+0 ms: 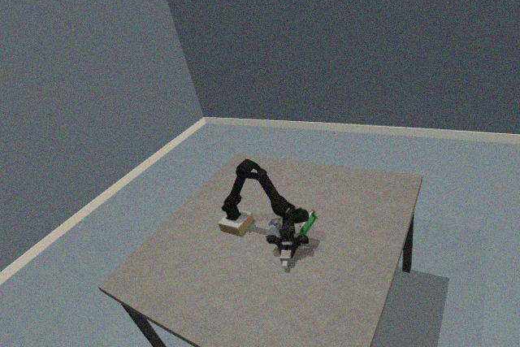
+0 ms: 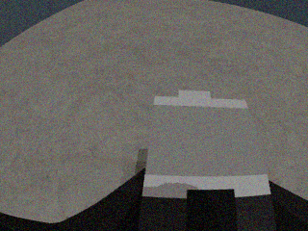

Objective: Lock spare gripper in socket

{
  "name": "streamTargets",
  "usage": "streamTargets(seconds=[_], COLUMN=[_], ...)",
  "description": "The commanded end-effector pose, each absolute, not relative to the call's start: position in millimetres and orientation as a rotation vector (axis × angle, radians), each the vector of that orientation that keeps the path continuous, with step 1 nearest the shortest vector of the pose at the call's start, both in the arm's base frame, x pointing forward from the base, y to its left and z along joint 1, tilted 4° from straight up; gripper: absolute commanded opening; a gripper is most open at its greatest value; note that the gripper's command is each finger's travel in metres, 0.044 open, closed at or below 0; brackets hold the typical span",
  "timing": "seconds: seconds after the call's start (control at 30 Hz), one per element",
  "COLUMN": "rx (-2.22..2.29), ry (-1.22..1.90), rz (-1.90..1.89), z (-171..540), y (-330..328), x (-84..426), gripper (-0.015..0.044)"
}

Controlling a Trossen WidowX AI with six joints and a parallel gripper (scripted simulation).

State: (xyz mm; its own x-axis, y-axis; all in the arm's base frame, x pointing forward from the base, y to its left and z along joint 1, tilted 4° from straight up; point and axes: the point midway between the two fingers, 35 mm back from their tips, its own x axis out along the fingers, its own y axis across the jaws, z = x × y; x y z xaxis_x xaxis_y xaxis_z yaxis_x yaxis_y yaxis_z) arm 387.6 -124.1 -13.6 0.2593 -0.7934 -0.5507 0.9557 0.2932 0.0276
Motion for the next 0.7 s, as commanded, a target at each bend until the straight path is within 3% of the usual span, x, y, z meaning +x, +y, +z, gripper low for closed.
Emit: streamTargets(seconds=[0.0,0.07,0.23,0.67], rx=[0.395,0.395,0.396,0.396], ry=[0.479,0.479,0.479,0.478], rz=[-1.23,-1.23,-1.23,-1.23], z=[-13.4,-13.4,-6.0,55.1], y=[-124.4,-124.4,-124.9,-129.0], x=[387.6,387.6,389.0,393.2], gripper=[0.0151,0.0138,0.0006,0.0])
